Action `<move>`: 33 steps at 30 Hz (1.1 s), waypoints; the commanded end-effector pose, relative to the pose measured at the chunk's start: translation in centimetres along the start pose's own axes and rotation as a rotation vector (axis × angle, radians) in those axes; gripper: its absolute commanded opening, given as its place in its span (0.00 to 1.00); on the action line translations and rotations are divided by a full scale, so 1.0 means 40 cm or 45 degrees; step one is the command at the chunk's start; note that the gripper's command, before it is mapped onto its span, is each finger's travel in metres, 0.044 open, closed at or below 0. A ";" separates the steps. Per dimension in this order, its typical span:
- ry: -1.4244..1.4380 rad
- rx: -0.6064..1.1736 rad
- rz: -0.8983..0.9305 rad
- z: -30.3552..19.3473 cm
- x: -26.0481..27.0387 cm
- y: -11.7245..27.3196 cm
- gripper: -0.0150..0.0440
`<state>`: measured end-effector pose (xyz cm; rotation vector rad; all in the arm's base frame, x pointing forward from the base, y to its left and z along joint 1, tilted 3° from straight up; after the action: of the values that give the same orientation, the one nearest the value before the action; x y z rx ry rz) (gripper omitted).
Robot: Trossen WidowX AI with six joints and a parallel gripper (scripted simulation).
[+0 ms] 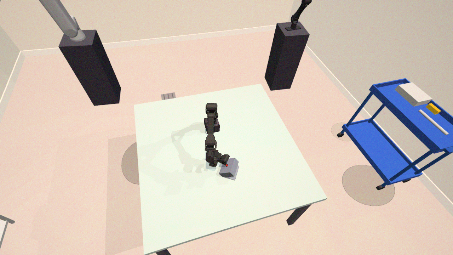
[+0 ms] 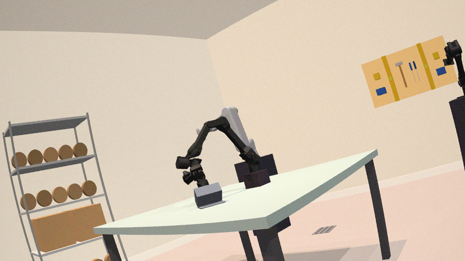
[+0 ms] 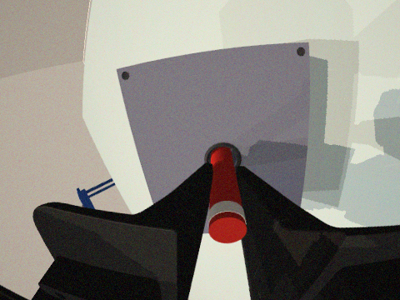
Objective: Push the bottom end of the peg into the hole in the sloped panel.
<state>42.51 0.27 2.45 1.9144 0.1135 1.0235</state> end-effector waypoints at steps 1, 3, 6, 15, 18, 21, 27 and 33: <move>-0.009 -0.003 -0.008 0.001 -0.005 -0.005 0.25; -0.009 -0.003 -0.008 0.001 -0.005 -0.007 0.25; -0.009 -0.003 -0.008 0.001 -0.006 -0.008 0.25; -0.001 0.001 -0.001 0.000 -0.002 -0.006 0.25; -0.001 0.001 -0.001 0.000 -0.002 -0.006 0.39; -0.001 0.001 -0.001 0.000 -0.002 -0.006 0.52; -0.001 0.001 -0.001 0.000 -0.002 -0.006 0.79; -0.003 0.001 -0.004 0.003 -0.002 0.014 1.00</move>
<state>42.41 0.17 2.47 1.9186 0.1145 1.0165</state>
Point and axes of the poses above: the point midway between the two fingers, 35 mm back from their tips, its own y axis back along the fingers, its own x axis across the jaws, z = x × y, the point moved 1 cm from there along y, back along the fingers, and after that the axes turned 8 degrees about -y, right-handed, at the moved point
